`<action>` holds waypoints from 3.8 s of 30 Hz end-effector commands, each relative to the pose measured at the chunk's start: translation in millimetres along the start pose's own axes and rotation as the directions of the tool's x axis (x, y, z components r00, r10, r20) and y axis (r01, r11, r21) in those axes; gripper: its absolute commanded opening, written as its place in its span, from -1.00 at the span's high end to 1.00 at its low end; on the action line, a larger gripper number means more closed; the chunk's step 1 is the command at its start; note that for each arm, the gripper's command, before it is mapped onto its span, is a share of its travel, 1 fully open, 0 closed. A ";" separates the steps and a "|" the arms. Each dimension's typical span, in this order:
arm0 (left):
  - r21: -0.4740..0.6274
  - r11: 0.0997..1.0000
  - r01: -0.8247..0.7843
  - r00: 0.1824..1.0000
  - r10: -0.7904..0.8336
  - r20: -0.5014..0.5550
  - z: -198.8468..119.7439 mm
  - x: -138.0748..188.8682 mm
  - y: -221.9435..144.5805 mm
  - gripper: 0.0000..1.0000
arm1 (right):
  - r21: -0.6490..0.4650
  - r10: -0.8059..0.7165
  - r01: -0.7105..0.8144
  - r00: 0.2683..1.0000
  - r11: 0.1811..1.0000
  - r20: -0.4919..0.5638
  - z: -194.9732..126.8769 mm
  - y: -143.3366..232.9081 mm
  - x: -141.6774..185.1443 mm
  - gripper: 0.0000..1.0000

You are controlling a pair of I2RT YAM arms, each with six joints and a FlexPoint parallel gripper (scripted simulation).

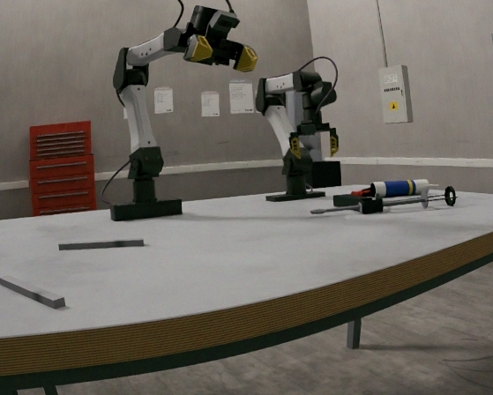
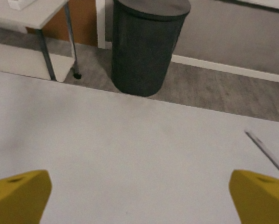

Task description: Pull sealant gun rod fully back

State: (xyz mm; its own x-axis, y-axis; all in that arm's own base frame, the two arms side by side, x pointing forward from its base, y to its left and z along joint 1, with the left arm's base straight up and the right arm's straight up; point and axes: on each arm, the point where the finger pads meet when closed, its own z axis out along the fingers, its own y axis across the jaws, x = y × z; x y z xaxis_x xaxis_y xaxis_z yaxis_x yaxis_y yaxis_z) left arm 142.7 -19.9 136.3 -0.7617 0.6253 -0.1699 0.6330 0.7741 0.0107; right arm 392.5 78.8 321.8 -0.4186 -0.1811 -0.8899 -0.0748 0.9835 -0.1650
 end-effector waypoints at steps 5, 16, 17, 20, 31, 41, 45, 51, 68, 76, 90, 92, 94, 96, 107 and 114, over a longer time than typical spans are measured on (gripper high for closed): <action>-0.007 1.000 0.000 1.000 0.000 0.012 -2.2 -2.1 1.0 -1.00 | 0.003 0.008 -0.008 1.000 1.000 0.021 -3.6 -1.6 -6.9 -1.00; -0.007 1.000 0.000 1.000 0.000 0.012 -2.2 -2.1 1.0 -1.00 | 0.003 0.008 -0.008 1.000 1.000 0.021 -3.6 -1.6 -6.9 -1.00; -0.007 1.000 0.000 1.000 0.000 0.012 -2.2 -2.1 1.0 -1.00 | 0.003 0.008 -0.008 1.000 1.000 0.021 -3.6 -1.6 -6.9 -1.00; -0.023 1.000 0.019 0.999 -0.018 0.034 -2.7 -8.0 5.3 -1.00 | -0.012 0.007 -0.006 0.999 1.000 0.049 -4.5 -0.1 -12.3 -1.00; -0.088 0.954 0.285 0.941 -0.261 0.217 2.7 -115.5 66.5 -1.00 | -0.049 0.148 -0.140 0.910 0.989 0.388 -44.7 -58.6 -54.9 -1.00; -0.083 0.896 0.437 0.871 -0.399 0.285 16.8 -196.4 107.5 -1.00 | -0.014 0.170 -0.184 0.878 0.983 0.447 -54.6 -88.4 -53.6 -1.00; -0.080 0.877 0.473 0.853 -0.433 0.292 26.3 -220.6 119.8 -1.00 | -0.010 0.169 -0.185 0.874 0.983 0.455 -56.9 -91.0 -57.7 -1.00; -0.079 0.869 0.489 0.842 -0.447 0.303 29.8 -236.6 127.2 -1.00 | -0.011 0.169 -0.185 0.874 0.983 0.456 -57.2 -90.4 -58.2 -1.00; -0.089 0.884 0.459 0.871 -0.429 0.238 36.3 -229.4 123.2 -0.76 | -0.003 0.164 -0.181 0.883 0.983 0.439 -52.9 -90.3 -54.5 -1.00; -0.102 0.928 0.357 0.934 -0.357 0.023 67.6 -241.7 130.6 -0.76 | -0.003 0.163 -0.181 0.879 0.983 0.448 -53.5 -90.5 -56.0 -1.00; -0.081 0.964 0.254 0.952 -0.264 -0.154 120.7 -267.6 143.9 -0.76 | 0.001 0.164 -0.183 0.885 0.983 0.436 -44.7 -81.9 -45.1 -1.00; -0.078 0.967 0.244 0.953 -0.254 -0.166 128.7 -270.5 145.4 -0.76 | 0.001 0.165 -0.183 0.885 0.983 0.436 -43.3 -79.8 -43.5 -1.00; -0.077 0.968 0.239 0.953 -0.249 -0.171 134.9 -272.7 146.7 -0.76 | 0.001 0.165 -0.183 0.885 0.983 0.436 -42.1 -77.8 -42.1 -1.00; -0.080 0.968 0.237 0.956 -0.247 -0.157 139.9 -277.3 149.2 -0.76 | 0.001 0.165 -0.183 0.885 0.983 0.436 -41.0 -76.1 -40.8 -1.00; -0.075 0.967 0.246 0.949 -0.255 -0.185 163.4 -268.2 146.9 -0.76 | 0.001 0.165 -0.184 0.885 0.983 0.435 -36.0 -67.4 -34.2 -1.00; -0.075 0.966 0.246 0.949 -0.256 -0.185 173.6 -265.8 148.6 -0.76 | 0.001 0.165 -0.184 0.885 0.983 0.435 -32.7 -61.0 -29.2 -1.00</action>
State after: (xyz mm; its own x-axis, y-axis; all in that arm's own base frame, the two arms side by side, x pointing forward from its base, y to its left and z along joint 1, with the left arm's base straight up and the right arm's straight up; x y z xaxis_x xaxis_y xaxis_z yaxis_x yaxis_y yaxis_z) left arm 460.1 -87.5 28.6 -0.9140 0.4056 0.0091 0.4057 0.9135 0.0310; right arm 381.3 22.3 364.5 -0.0294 -0.0037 -0.9996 -0.0045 1.0000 -0.0036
